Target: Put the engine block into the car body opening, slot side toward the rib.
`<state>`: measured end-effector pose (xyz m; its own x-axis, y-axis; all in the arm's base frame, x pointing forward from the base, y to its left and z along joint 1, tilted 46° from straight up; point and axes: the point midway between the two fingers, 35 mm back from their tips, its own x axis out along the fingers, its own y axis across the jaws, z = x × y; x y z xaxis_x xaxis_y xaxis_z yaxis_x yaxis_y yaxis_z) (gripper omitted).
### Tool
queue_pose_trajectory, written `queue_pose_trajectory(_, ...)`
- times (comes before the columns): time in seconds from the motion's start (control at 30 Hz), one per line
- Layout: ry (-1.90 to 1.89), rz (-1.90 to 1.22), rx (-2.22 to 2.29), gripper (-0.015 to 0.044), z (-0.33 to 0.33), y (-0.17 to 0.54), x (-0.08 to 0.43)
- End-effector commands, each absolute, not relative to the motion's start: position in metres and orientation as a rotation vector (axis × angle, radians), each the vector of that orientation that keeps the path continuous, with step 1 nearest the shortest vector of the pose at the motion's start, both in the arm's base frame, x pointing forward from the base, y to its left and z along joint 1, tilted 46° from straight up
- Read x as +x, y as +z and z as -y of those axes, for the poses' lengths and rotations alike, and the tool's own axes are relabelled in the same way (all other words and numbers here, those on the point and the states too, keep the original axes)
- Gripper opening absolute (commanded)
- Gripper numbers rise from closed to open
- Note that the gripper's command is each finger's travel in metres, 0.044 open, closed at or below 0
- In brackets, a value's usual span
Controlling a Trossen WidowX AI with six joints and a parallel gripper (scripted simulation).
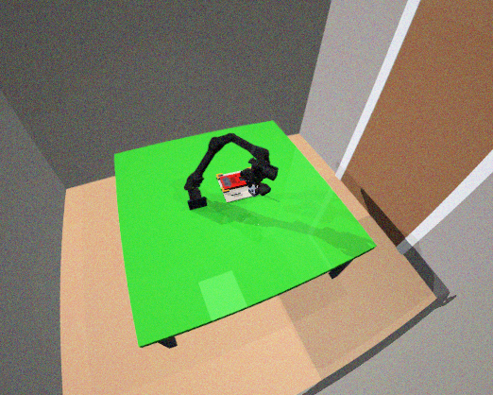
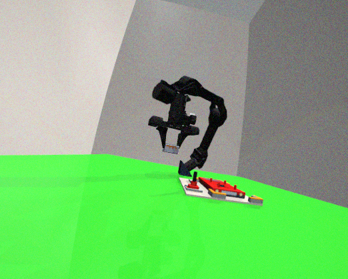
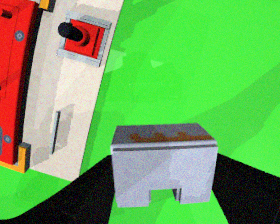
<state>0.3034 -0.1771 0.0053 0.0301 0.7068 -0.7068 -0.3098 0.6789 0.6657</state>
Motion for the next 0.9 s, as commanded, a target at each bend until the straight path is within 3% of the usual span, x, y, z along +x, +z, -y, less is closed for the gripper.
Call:
queue_pose_trajectory(0.0, 0.798, -1.298, 0.377, 0.0000, 0.179, 0.006, 0.303)
queue_pose_trajectory(0.27, 0.765, -1.190, 0.420, 0.0000, 0.181, 0.005, 0.299)
queue_pose_trajectory(0.87, 0.573, -0.637, 0.599, 0.0000, 0.179, -0.009, 0.283)
